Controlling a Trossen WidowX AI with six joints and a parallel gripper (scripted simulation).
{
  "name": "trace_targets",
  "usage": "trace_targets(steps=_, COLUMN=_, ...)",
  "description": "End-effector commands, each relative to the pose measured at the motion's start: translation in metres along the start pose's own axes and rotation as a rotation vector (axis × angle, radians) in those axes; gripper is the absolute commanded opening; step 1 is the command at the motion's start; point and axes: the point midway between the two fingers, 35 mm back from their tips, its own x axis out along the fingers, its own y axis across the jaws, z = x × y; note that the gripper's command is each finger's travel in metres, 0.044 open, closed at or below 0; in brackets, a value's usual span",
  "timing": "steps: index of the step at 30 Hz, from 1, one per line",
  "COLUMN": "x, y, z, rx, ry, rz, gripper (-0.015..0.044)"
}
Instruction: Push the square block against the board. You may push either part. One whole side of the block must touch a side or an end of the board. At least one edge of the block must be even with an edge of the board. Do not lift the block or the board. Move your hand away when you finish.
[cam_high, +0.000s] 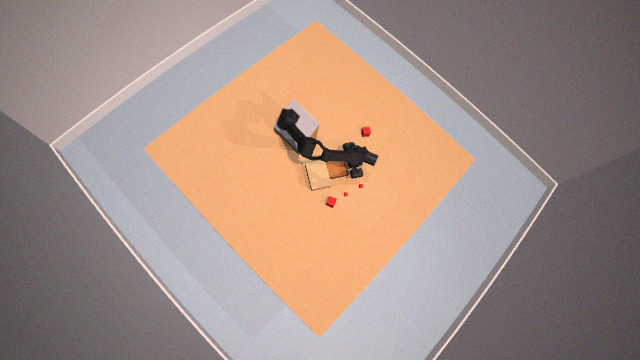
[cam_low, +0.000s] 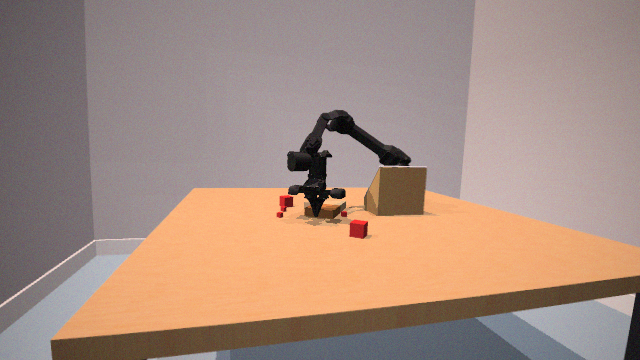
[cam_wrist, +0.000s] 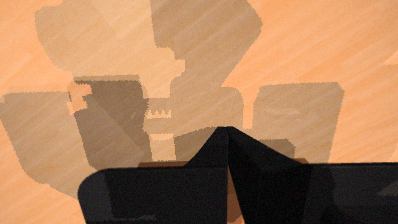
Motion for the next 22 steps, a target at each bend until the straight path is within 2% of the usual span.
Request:
trace_targets(steps=1, x=0.001, y=0.001, z=-0.004, rx=-0.004, ry=0.004, rz=-0.001, gripper=0.0000)
trace_targets(steps=14, x=0.001, y=0.000, z=-0.016, rx=-0.005, ry=0.004, rz=-0.001, gripper=0.0000)
trace_targets(steps=22, x=0.001, y=-0.001, z=-0.008, rx=-0.005, ry=0.004, rz=-0.001, gripper=0.0000)
